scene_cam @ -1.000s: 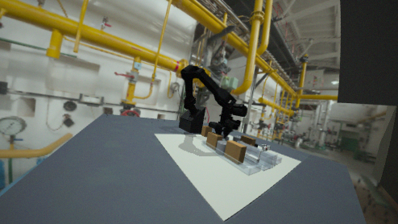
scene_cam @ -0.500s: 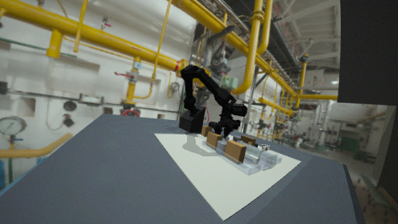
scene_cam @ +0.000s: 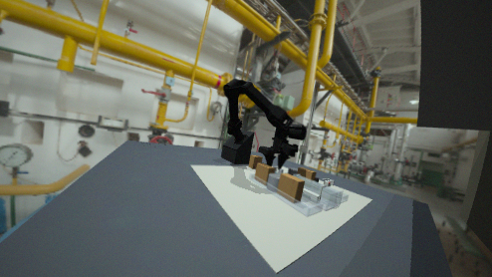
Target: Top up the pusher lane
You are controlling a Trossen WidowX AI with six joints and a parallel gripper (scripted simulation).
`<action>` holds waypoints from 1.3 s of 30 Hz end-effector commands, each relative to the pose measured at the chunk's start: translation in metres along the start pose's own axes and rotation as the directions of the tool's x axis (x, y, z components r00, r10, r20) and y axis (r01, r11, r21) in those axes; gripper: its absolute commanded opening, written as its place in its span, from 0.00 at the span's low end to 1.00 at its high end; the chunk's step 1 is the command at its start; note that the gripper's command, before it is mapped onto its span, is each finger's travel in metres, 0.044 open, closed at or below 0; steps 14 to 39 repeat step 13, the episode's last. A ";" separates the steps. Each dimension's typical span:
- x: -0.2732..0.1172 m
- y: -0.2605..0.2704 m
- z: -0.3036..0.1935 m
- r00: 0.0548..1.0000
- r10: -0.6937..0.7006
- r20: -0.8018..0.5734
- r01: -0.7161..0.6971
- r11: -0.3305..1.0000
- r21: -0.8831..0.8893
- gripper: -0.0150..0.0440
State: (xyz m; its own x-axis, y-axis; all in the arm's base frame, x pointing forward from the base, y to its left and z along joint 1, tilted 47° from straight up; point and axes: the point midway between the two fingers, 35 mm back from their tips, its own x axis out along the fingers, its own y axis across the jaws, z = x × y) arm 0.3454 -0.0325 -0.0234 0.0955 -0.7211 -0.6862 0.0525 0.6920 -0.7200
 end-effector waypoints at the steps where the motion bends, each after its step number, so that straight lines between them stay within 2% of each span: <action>1: -0.002 0.000 -0.003 1.000 0.003 0.000 -0.003 1.000 0.003 0.74; 13: -0.003 0.002 -0.041 1.000 0.004 -0.001 -0.004 1.000 0.001 0.74; 39: -0.003 0.002 -0.041 1.000 0.004 -0.001 -0.004 1.000 0.001 0.74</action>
